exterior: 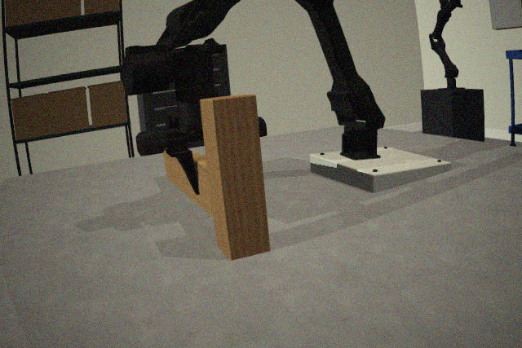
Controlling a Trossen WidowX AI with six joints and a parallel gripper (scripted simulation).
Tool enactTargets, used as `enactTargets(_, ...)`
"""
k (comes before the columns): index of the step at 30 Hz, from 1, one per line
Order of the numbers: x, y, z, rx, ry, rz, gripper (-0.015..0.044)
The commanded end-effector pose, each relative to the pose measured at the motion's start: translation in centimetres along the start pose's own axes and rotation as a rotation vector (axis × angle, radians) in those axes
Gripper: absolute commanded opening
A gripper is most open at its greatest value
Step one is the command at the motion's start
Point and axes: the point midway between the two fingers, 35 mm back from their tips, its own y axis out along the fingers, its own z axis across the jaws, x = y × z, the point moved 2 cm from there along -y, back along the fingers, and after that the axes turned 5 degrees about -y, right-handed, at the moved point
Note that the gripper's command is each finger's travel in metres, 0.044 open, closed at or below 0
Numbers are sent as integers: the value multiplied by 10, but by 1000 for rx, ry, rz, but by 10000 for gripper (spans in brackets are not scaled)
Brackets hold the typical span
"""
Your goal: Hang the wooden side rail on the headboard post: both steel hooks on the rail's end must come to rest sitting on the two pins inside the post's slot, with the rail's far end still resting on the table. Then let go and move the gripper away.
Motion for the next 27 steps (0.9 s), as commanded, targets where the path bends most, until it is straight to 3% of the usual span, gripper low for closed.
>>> enactTargets(1, -1, -1, 1, 4, 6, 3, 0)
enactTargets(27, -4, -1, 1, 5, 6, 3, 0)
